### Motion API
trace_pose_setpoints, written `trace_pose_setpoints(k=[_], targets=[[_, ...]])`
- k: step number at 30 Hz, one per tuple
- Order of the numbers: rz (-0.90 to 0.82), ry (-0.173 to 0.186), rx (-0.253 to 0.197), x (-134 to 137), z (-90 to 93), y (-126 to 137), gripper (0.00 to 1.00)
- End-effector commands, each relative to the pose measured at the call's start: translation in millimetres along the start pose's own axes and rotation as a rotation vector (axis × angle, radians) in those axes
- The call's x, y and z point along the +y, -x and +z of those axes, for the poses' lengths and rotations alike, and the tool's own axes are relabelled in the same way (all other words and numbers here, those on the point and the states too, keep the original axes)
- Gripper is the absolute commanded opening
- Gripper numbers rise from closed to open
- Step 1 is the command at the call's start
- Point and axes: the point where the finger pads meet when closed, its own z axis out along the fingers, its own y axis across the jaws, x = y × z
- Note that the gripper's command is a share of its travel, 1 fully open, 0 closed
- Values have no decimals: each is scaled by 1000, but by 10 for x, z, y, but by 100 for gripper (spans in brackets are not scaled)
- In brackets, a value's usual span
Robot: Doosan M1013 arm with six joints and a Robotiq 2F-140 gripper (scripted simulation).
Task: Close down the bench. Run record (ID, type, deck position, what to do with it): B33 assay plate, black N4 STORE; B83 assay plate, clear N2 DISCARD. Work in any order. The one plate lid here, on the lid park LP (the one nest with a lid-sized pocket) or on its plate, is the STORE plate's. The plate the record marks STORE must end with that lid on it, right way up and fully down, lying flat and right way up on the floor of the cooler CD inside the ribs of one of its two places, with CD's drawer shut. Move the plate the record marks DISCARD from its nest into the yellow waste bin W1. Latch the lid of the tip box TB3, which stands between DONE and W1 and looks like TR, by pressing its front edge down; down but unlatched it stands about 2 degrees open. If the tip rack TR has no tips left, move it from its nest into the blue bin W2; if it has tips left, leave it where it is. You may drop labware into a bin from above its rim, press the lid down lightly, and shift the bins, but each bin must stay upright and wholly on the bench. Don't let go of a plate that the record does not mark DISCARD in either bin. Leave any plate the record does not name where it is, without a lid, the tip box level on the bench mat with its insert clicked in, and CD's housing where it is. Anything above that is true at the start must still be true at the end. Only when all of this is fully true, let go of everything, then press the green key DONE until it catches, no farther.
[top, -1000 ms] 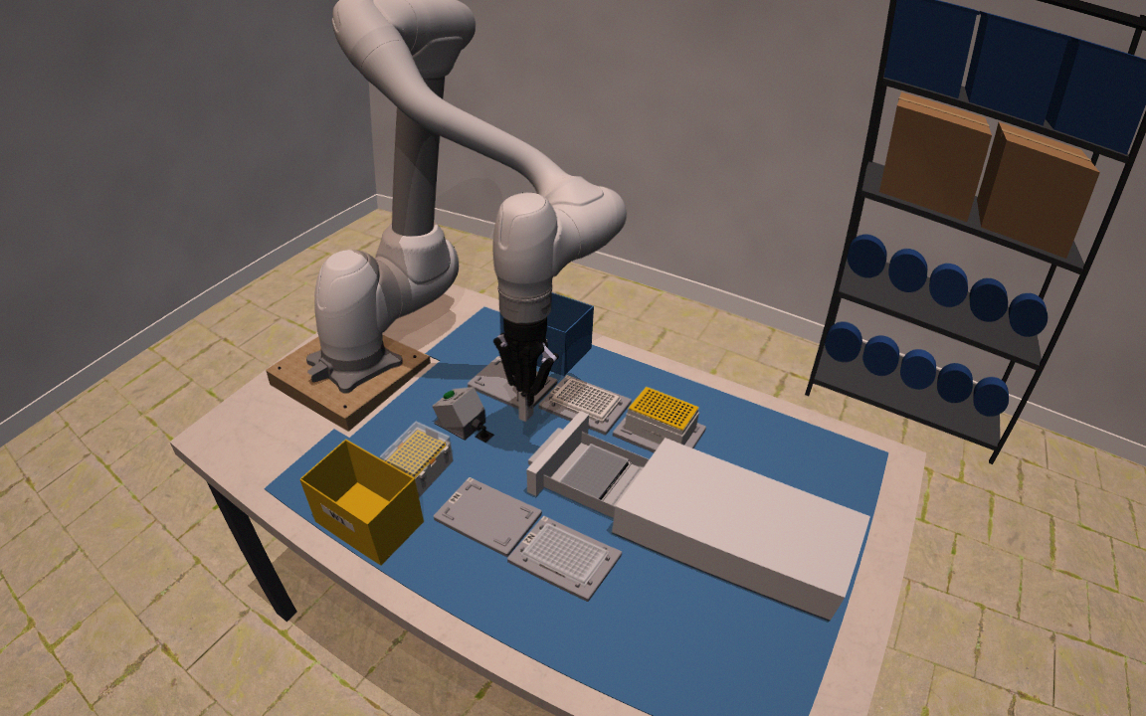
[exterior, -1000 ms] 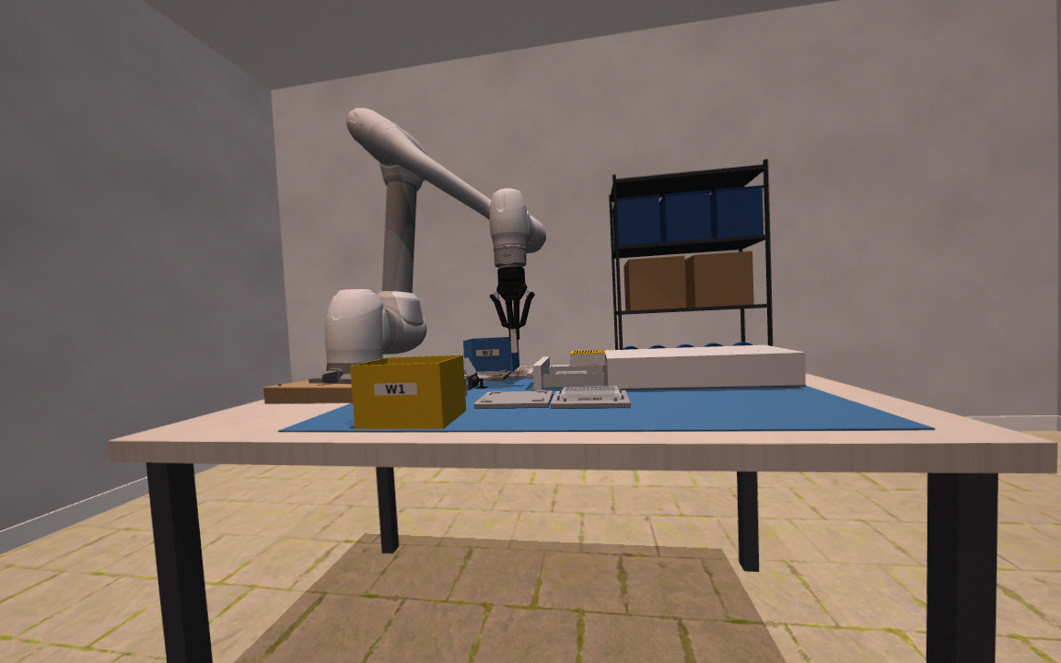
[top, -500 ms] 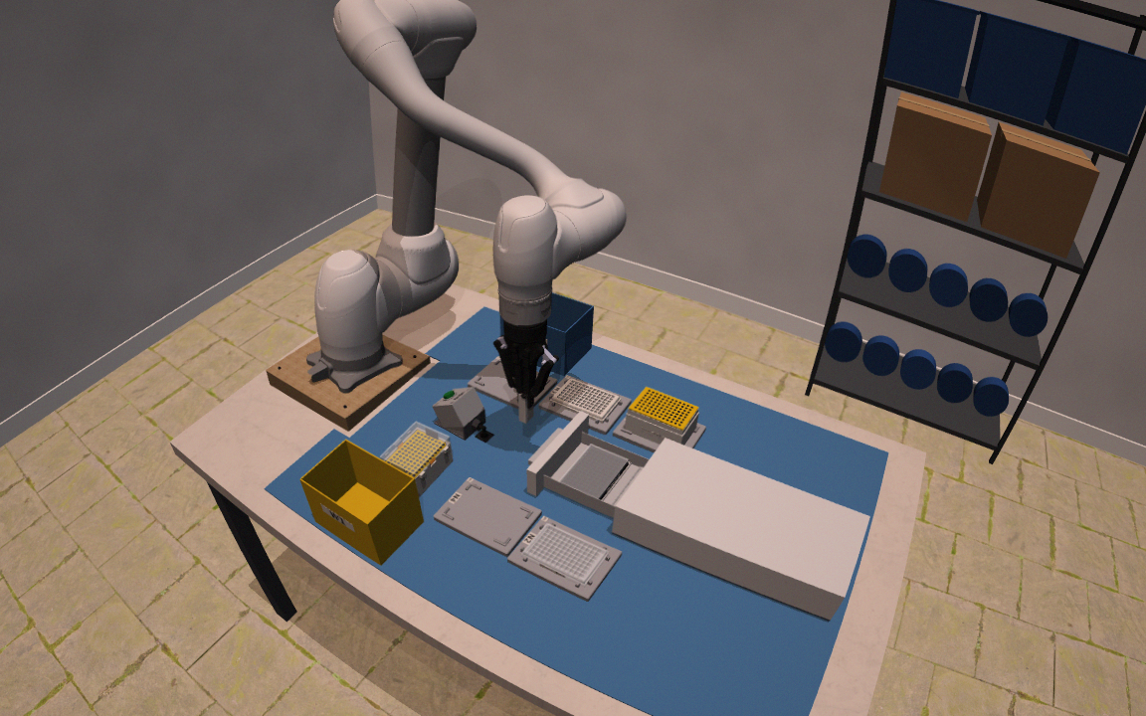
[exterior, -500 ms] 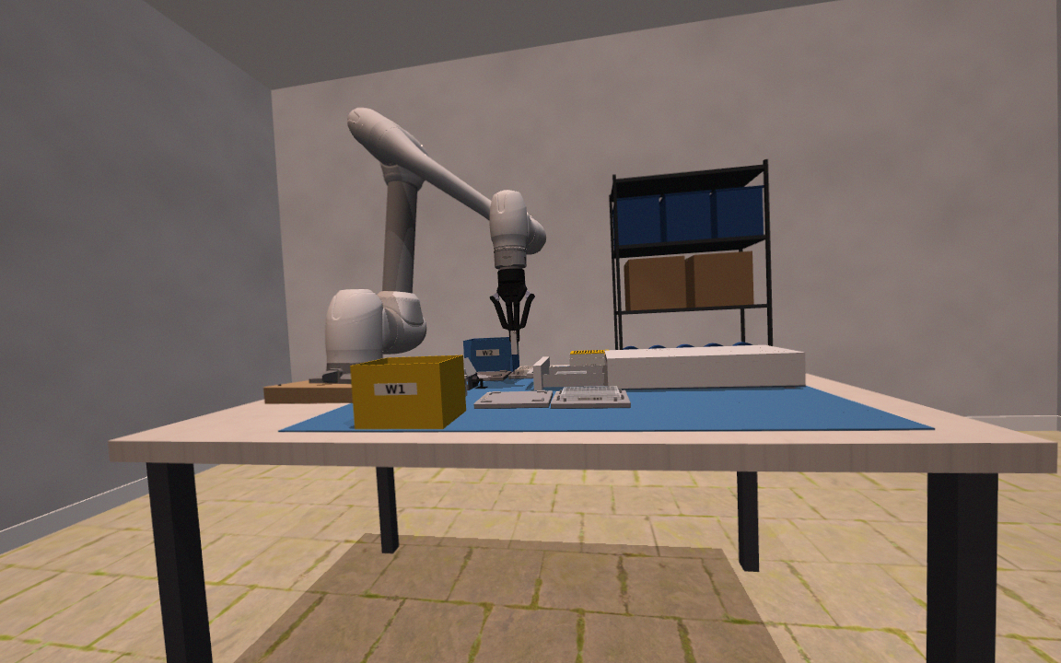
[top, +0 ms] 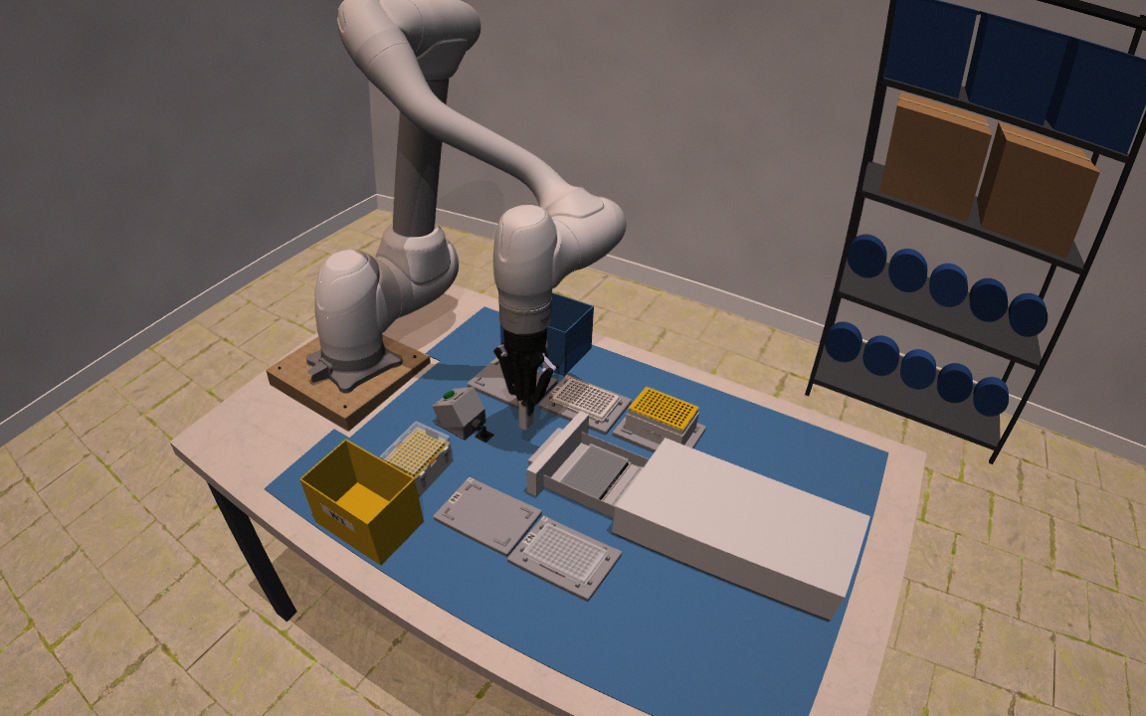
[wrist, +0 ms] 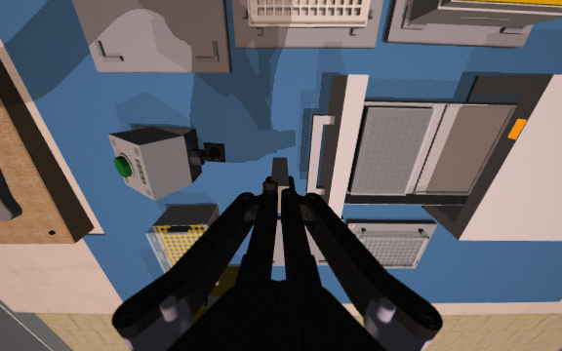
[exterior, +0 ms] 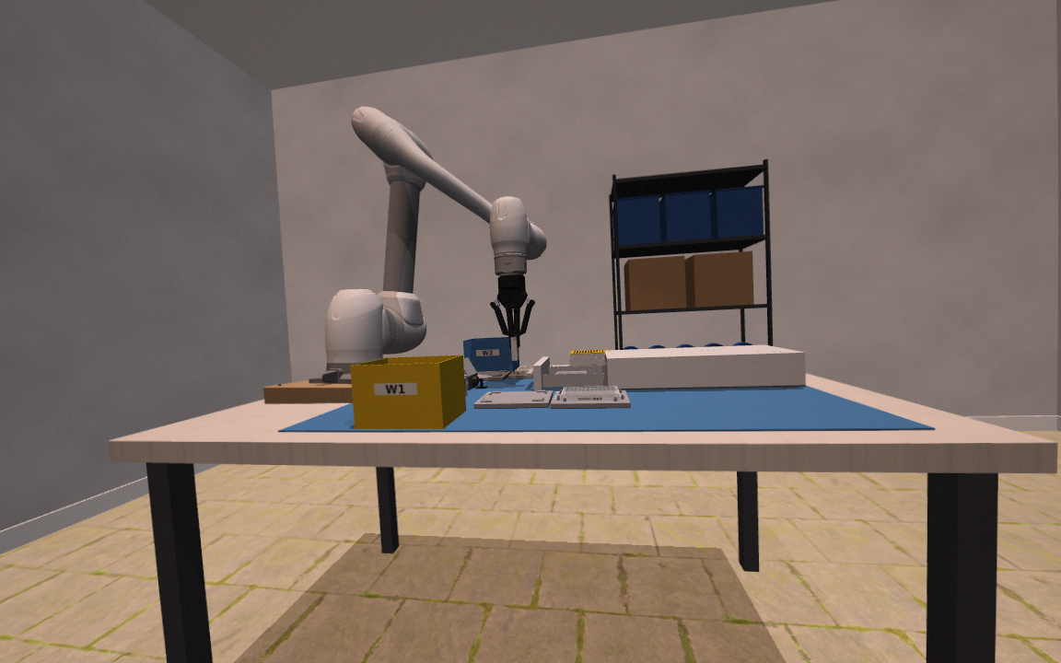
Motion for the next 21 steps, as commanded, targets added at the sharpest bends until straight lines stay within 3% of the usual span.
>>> trace_pose_setpoints(k=[1, 21], targets=[[0, 0, 0, 0, 47, 0, 0], [0, 0, 0, 0, 287, 0, 0]])
